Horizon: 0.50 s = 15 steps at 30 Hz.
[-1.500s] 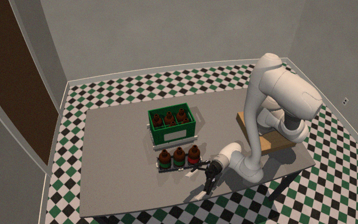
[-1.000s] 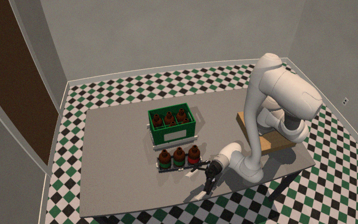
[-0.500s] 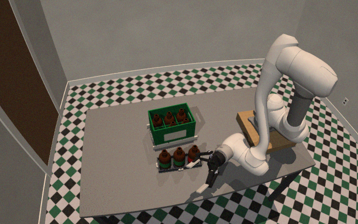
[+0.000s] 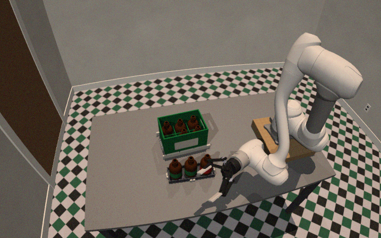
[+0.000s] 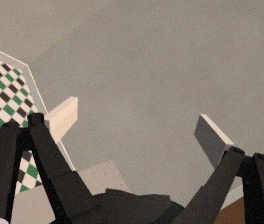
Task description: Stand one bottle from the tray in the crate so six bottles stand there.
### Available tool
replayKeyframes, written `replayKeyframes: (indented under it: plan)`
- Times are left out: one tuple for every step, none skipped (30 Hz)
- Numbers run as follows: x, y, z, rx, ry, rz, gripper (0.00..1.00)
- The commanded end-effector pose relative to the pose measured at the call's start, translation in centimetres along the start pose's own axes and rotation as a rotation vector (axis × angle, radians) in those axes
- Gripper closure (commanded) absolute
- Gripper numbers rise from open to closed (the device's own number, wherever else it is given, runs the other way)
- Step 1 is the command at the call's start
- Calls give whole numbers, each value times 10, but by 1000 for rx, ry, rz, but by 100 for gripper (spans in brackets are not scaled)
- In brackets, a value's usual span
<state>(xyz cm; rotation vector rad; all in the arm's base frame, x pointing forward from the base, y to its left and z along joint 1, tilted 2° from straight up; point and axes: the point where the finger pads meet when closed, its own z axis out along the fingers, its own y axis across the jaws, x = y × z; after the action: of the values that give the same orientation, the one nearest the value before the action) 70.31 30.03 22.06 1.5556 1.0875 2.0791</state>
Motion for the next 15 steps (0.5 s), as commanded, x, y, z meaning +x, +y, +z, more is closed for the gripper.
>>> replayKeyframes:
  plan:
    - [-19, 16, -14, -22, -120, 94, 0]
    - [-25, 20, -19, -28, -155, 123, 0]
    - [-26, 21, -20, -30, -164, 131, 0]
    - [-33, 27, -25, -37, -207, 163, 0]
    - [-33, 27, -25, -37, -207, 163, 0]
    - [-33, 27, -25, -37, -207, 163, 0]
    - [-34, 28, -25, -38, -209, 164, 0]
    - [-41, 34, -31, -46, -257, 203, 0]
    - [-49, 41, -37, -55, -309, 243, 0]
    - [-54, 44, -40, -59, -336, 264, 0]
    - [-57, 47, -42, -63, -357, 281, 0]
    - [-58, 48, -43, -64, -361, 284, 0]
    - [-65, 54, -49, -72, -412, 325, 0]
    - [-66, 55, -50, -73, -417, 329, 0]
    - [-74, 61, -55, -81, -464, 364, 0]
